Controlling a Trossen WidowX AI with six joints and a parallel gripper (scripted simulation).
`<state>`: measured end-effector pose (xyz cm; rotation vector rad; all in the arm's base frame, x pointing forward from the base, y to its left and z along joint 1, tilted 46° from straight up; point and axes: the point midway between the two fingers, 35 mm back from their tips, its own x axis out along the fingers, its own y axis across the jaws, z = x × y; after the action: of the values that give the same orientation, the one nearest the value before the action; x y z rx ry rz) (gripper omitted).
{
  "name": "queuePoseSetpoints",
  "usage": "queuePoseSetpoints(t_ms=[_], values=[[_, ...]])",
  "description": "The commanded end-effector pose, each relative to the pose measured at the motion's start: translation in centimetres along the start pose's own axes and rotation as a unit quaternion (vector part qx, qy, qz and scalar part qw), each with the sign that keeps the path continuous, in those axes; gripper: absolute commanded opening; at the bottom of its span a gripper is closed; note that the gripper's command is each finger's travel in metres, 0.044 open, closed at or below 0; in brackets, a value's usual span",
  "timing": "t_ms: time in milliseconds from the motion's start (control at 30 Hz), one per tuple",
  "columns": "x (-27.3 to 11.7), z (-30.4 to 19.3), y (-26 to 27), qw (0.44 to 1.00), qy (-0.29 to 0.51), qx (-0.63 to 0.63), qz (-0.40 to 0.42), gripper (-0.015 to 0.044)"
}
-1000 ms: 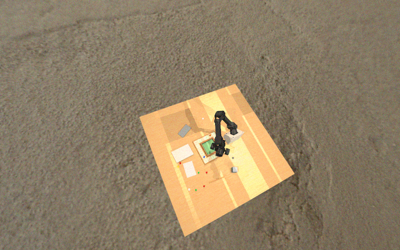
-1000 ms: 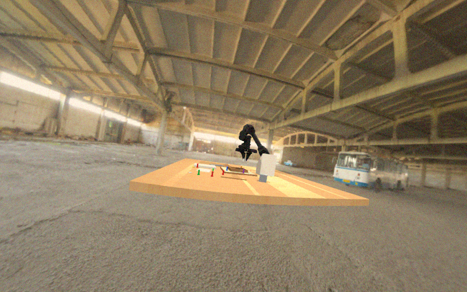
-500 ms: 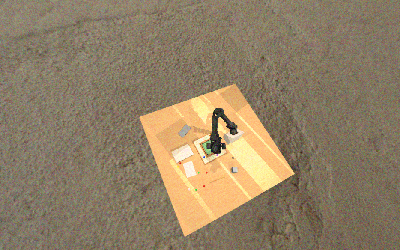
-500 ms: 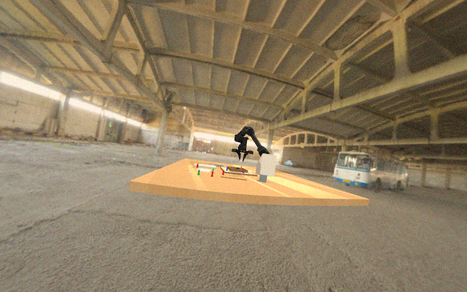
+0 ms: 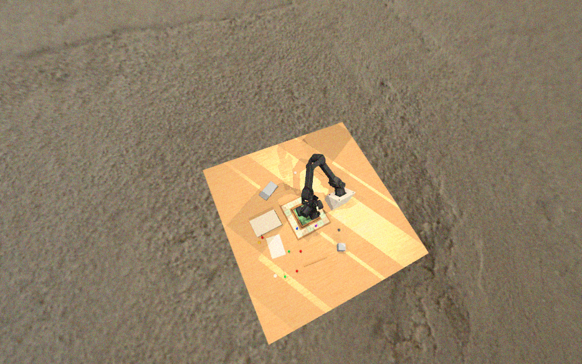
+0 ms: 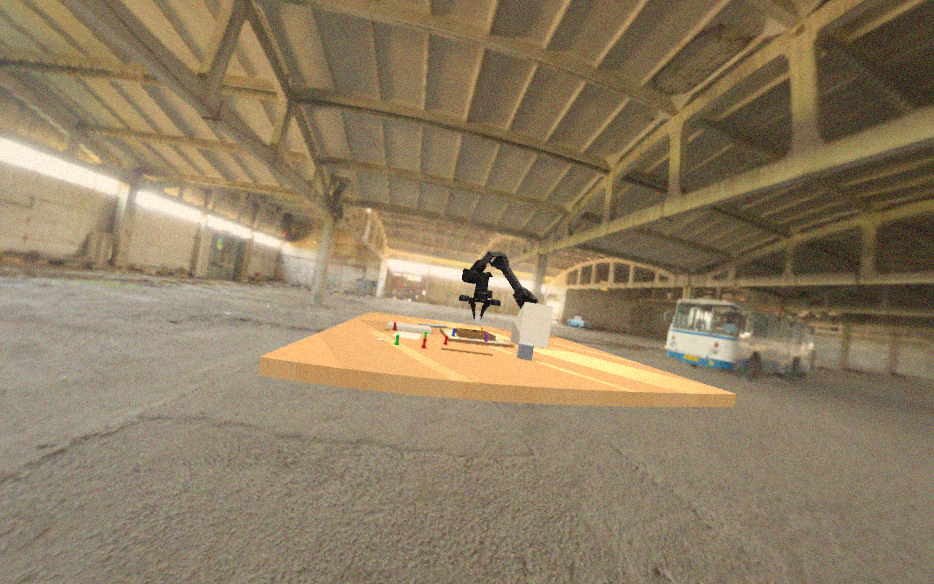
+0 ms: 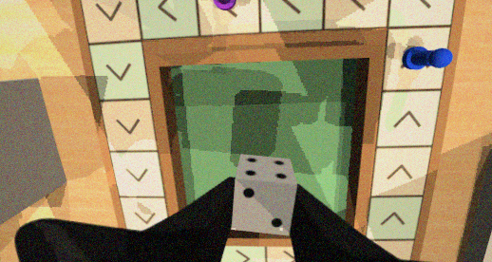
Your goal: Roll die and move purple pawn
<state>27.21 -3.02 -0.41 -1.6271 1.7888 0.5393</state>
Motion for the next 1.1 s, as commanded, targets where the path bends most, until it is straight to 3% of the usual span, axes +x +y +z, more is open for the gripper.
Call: queuePoseSetpoints(t_ms=[0,167,600,1067], values=[[0.3,-1.0,-0.2,0.999,0.005,-0.037,-0.001,0.0000],[0.4,-1.1,-0.1,0.999,-0.005,-0.040,0.005,0.0000],[1.7,-0.6,1.1,0.975,-0.206,-0.043,0.067,0.0000],[1.9,-0.7,1.2,0.914,-0.404,-0.037,0.017,0.0000]])
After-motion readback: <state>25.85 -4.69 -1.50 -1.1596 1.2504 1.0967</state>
